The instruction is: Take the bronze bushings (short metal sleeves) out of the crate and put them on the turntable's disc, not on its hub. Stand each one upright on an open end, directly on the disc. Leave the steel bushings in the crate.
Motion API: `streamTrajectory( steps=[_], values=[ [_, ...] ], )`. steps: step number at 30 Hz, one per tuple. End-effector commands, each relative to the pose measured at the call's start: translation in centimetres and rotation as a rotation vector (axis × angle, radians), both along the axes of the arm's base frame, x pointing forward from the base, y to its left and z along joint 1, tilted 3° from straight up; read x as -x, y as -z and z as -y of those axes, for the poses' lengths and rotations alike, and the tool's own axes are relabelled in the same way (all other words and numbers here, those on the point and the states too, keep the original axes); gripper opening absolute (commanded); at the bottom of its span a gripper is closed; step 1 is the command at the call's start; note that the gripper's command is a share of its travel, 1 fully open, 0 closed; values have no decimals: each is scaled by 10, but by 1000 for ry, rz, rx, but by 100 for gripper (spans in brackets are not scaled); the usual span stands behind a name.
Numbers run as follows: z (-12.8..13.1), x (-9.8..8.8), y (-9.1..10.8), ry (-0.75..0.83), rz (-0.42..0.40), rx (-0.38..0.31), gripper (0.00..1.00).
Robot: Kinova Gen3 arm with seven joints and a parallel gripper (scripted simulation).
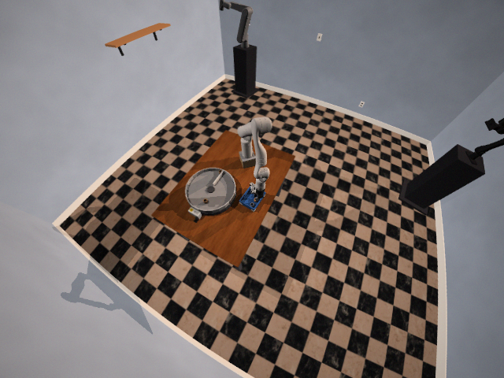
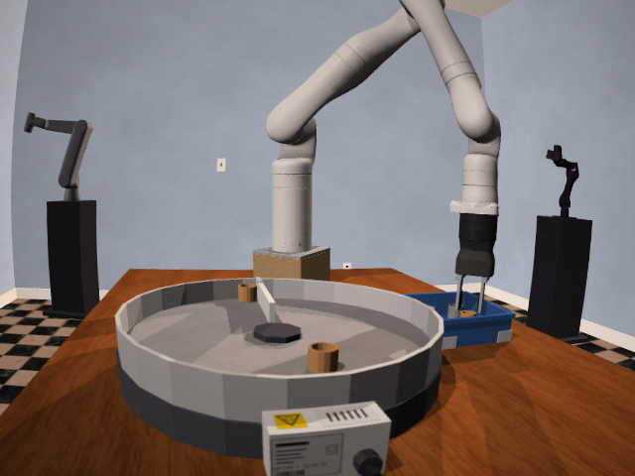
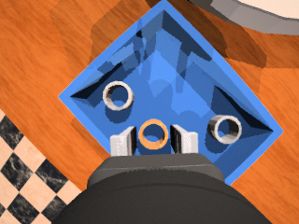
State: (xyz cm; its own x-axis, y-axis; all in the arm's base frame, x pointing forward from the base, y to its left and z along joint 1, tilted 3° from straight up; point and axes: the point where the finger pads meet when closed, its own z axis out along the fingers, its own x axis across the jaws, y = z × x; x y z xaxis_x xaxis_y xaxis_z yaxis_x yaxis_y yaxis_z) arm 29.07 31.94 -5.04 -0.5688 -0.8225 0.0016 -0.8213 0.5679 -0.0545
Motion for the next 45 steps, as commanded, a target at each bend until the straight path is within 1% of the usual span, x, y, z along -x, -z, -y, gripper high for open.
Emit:
streamTrajectory(
  steps=[1,28,40,45],
  values=[
    [-1,0,-1,0,1,-1,76],
    [-1,0,0,0,1,-1,76],
    [0,-1,18,0,1,-1,76],
    [0,-1,22,0,1,-1,76]
  ],
)
